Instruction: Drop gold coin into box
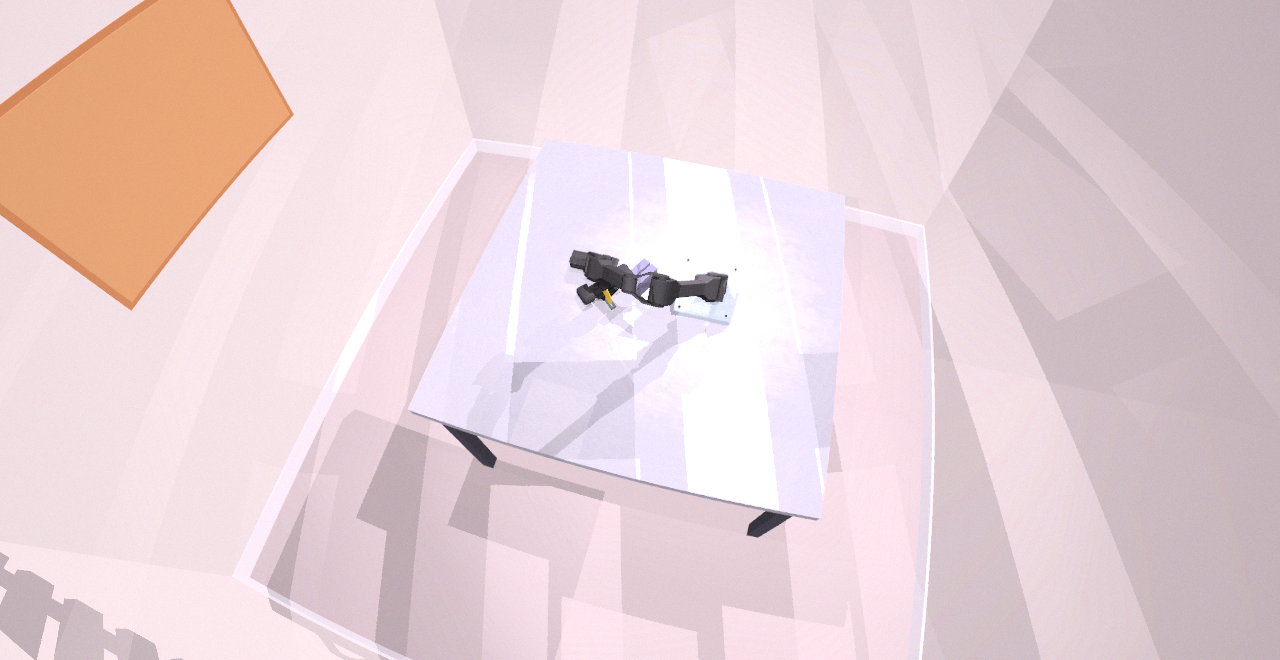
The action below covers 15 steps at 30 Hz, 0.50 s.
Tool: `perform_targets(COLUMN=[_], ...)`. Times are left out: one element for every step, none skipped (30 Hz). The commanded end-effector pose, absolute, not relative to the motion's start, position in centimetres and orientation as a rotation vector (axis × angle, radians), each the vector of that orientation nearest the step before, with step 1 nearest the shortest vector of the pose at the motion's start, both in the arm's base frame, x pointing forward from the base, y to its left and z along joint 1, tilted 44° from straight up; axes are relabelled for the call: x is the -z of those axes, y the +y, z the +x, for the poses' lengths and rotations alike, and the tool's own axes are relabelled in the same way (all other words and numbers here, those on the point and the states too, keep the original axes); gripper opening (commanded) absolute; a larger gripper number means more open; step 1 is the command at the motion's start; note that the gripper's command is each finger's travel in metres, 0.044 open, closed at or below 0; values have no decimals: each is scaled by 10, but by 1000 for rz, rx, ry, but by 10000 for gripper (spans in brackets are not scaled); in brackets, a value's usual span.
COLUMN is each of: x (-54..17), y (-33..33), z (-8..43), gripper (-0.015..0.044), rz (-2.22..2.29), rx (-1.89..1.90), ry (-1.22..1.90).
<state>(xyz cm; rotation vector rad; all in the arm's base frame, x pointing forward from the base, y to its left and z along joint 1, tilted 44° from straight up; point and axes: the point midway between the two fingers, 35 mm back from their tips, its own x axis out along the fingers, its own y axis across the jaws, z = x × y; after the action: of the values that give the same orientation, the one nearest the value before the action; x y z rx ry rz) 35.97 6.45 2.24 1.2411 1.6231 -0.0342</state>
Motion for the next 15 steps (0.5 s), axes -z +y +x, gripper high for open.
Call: perform_targets(x=[-21,-21,-21,-21,-21,-21,-21,-21,-21,-21,-21,-21,-21,-22,-23], y=[65,65,65,65,65,65,65,65,65,65,65,65,65,64,63], z=[358,358,358,358,358,358,358,358,358,358,358,358,358,359,359], gripper=[29,3,0,0,0,0,0,0,0,0,0,0,0,0,0], rz=[1251,1251,1251,1251,1251,1251,1251,1251,1251,1251,1251,1251,1251,1251,1251], rx=[39,39,39,39,39,39,39,39,39,39,39,39,39,39,39], ry=[1627,1627,1627,1627,1627,1627,1627,1627,1627,1627,1627,1627,1627,1627,1627])
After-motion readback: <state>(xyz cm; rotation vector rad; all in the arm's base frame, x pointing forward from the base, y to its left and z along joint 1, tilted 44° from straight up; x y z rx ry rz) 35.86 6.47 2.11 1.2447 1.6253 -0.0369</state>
